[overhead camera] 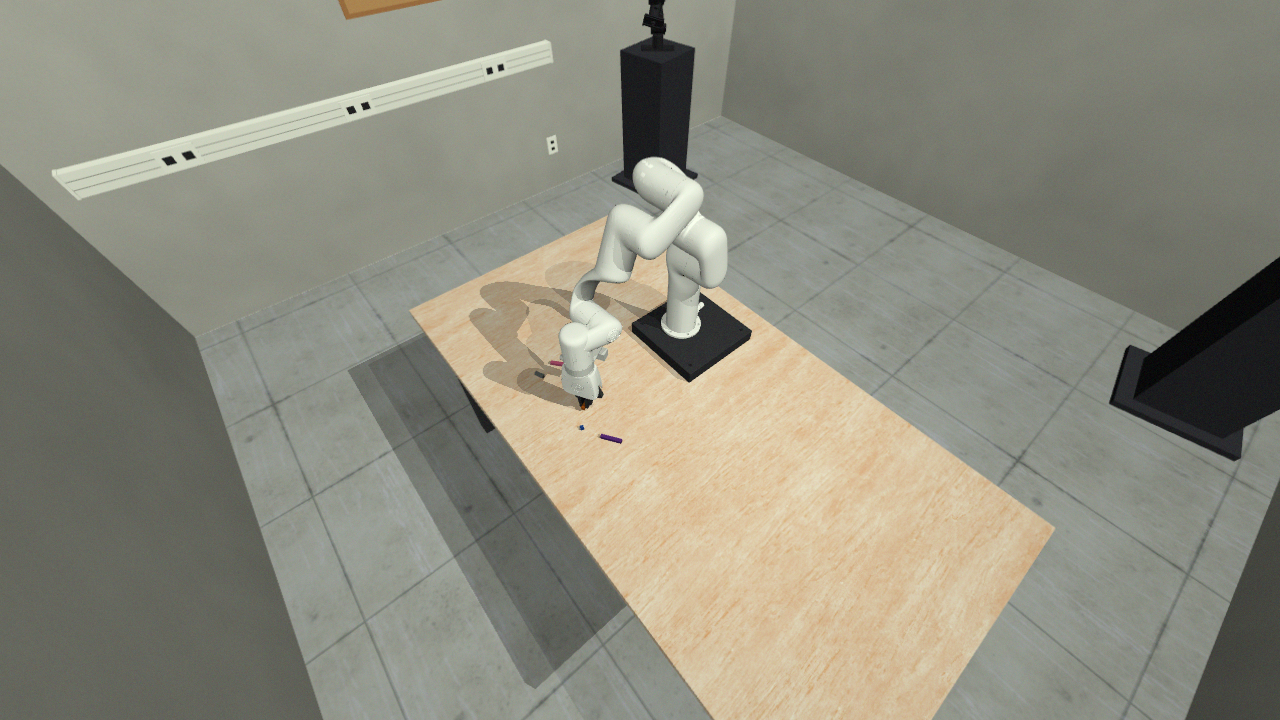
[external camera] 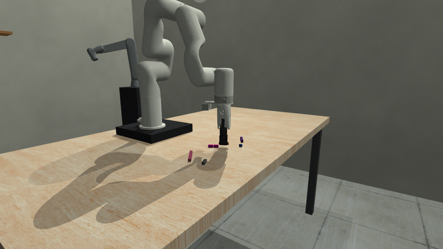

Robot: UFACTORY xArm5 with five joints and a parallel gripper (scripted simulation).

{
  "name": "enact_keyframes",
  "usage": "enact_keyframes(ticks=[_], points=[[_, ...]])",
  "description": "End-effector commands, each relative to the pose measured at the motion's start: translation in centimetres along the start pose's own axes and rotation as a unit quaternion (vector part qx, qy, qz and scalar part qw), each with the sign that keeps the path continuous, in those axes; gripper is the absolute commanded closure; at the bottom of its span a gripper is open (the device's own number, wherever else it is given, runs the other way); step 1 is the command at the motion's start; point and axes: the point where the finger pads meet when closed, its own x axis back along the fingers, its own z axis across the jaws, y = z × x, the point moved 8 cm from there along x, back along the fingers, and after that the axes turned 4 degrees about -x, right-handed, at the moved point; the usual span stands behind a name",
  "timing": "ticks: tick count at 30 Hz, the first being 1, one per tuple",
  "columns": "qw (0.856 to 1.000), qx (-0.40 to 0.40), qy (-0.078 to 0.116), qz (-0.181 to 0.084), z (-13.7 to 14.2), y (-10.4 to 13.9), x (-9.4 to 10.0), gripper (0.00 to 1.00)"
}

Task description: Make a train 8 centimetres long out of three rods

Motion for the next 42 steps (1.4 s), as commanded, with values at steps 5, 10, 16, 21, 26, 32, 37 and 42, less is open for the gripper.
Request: enact_keyframes(ticks=[5, 10, 16, 21, 26, 32, 37, 42], points=[[1.000, 0.000, -0.001, -0.002, 0.0, 0.1, 0.1, 0.96], [1.000, 0.000, -0.001, -0.002, 0.0, 0.1, 0.1, 0.96], [1.000, 0.000, -0.001, -0.002, 0.0, 0.1, 0.1, 0.96], [1.000, 0.000, -0.001, -0.002, 0.0, 0.1, 0.1, 0.96], [1.000, 0.000, -0.001, -0.002, 0.0, 0.1, 0.0, 0.96], [1.000, 0.000, -0.001, -0.002, 0.0, 0.1, -0.5, 0.96], [1.000, 0.000, -0.001, -0.002, 0.0, 0.1, -0.9, 0.96], [1.000, 0.000, -0.001, -0.002, 0.0, 0.1, -1.1, 0.96]])
